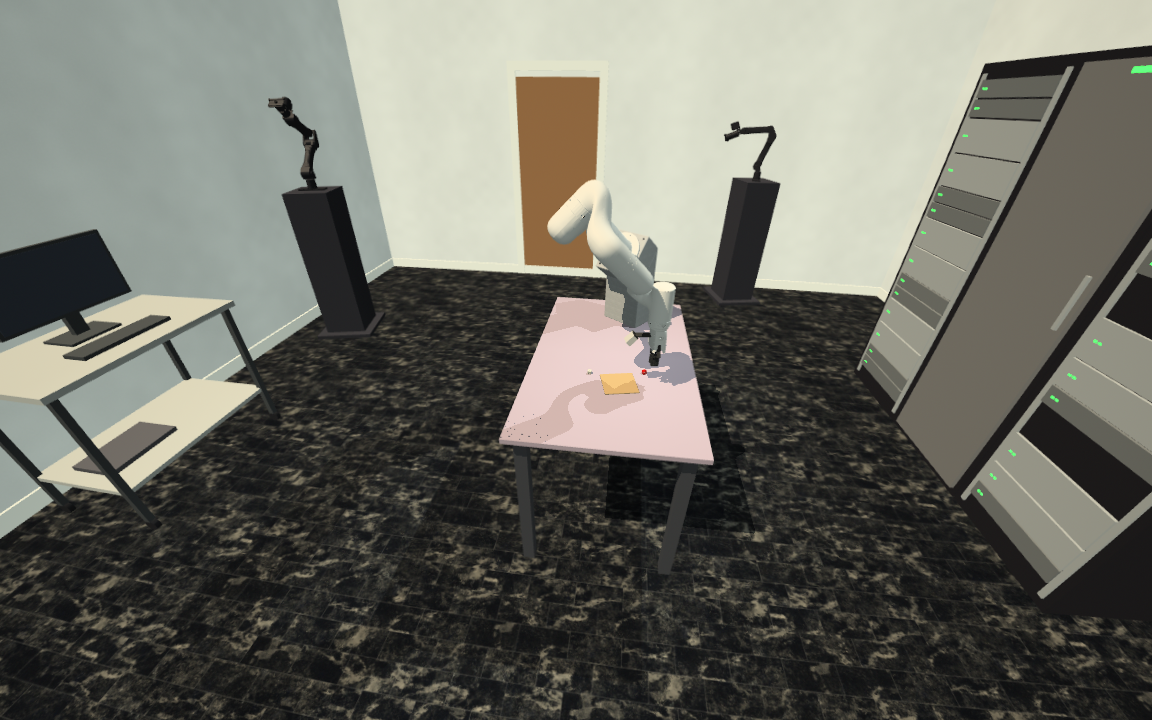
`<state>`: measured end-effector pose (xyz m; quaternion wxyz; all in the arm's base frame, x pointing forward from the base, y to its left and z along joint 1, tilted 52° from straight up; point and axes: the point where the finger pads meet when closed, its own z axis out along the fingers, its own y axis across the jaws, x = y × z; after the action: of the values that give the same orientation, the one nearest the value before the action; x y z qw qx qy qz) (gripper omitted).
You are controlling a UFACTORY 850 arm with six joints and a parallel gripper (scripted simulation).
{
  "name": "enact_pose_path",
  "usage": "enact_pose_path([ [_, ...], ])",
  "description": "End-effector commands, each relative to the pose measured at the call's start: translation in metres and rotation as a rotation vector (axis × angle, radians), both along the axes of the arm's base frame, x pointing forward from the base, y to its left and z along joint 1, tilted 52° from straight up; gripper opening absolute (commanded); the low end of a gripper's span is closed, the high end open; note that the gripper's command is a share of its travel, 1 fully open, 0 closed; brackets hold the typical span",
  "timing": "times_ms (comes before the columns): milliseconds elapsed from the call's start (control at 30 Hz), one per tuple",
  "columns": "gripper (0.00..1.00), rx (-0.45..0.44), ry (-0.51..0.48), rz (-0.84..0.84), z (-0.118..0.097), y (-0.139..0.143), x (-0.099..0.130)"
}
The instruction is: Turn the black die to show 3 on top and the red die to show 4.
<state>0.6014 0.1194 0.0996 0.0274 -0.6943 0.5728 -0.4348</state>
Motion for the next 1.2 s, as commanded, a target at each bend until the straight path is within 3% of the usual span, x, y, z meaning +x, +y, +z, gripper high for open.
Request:
enact_pose_path([
  [0,0.11,0.016,-0.013,-0.016,0.014,-0.024,-0.004],
  [100,0.11,0.047,-0.036,-0.046,0.036,-0.069,-0.017],
  [167,0.11,0.047,-0.036,-0.046,0.036,-0.069,-0.017],
  [200,0.11,0.062,-0.047,-0.061,0.046,-0.090,-0.025],
  [333,0.11,0.077,-0.058,-0.076,0.055,-0.111,-0.036],
  [1167,0.11,0.080,-0.058,-0.077,0.046,-0.120,-0.026],
])
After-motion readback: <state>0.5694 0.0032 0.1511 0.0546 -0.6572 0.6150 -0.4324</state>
